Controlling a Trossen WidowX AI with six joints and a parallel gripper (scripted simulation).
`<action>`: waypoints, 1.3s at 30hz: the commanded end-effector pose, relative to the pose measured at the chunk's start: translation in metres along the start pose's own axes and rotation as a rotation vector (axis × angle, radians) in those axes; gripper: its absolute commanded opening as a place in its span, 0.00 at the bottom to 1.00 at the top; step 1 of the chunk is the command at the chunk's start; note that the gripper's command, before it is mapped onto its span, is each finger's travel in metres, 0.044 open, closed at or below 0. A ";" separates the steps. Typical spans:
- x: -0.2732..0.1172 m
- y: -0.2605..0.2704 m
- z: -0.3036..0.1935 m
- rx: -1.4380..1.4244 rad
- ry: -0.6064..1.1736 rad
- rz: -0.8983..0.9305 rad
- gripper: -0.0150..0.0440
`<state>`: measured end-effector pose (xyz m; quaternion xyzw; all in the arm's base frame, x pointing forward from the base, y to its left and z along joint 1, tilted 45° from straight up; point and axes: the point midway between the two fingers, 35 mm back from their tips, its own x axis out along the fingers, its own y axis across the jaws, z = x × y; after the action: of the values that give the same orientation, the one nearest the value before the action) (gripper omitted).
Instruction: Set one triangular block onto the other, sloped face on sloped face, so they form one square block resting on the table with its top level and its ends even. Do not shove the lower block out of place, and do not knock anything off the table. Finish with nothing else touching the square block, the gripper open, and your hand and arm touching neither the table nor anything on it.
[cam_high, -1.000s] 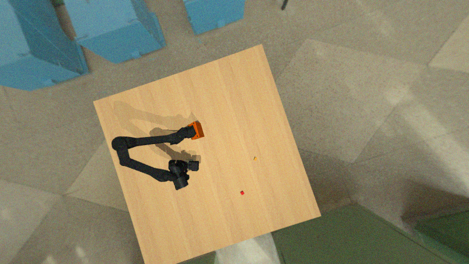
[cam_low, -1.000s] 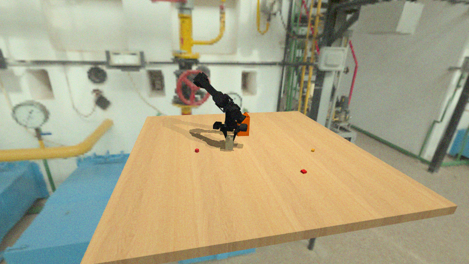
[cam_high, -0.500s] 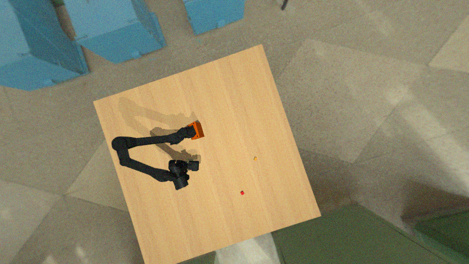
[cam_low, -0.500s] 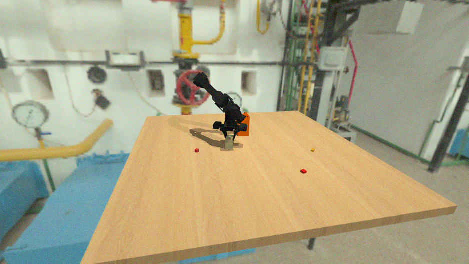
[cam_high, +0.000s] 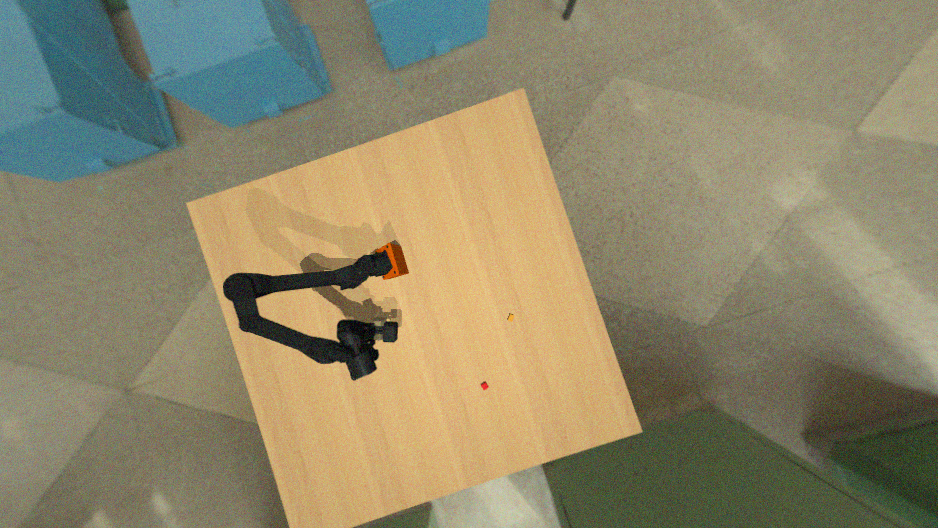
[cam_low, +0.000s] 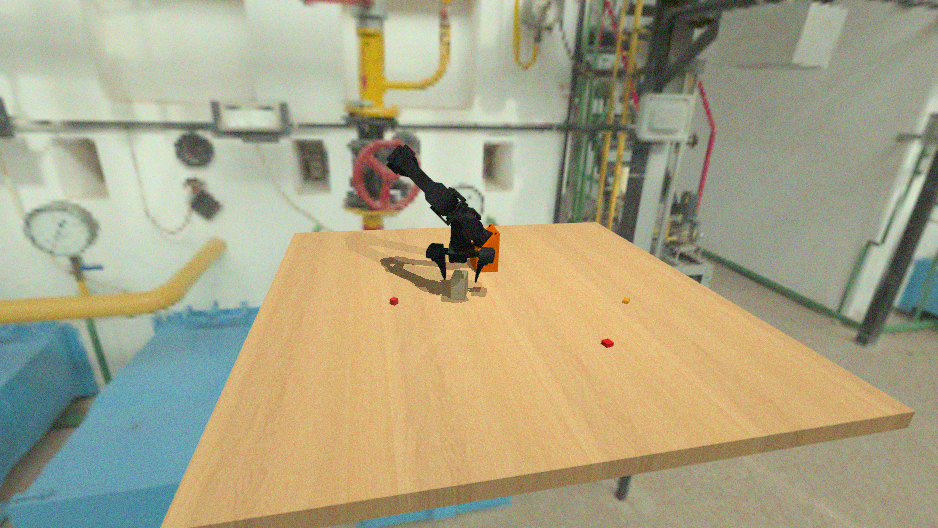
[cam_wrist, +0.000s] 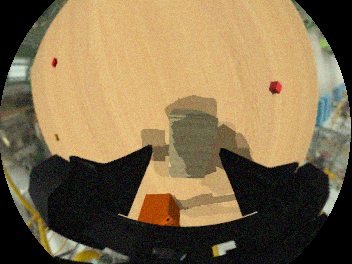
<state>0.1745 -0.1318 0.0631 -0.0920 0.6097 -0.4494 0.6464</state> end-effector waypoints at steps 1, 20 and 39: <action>0.000 0.000 0.000 0.000 0.000 0.000 1.00; -0.104 0.002 0.001 -0.010 -0.004 0.004 1.00; -0.104 0.002 0.001 -0.010 -0.004 0.004 1.00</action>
<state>0.1919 -0.0589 0.1357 -0.0930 0.6097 -0.4463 0.6485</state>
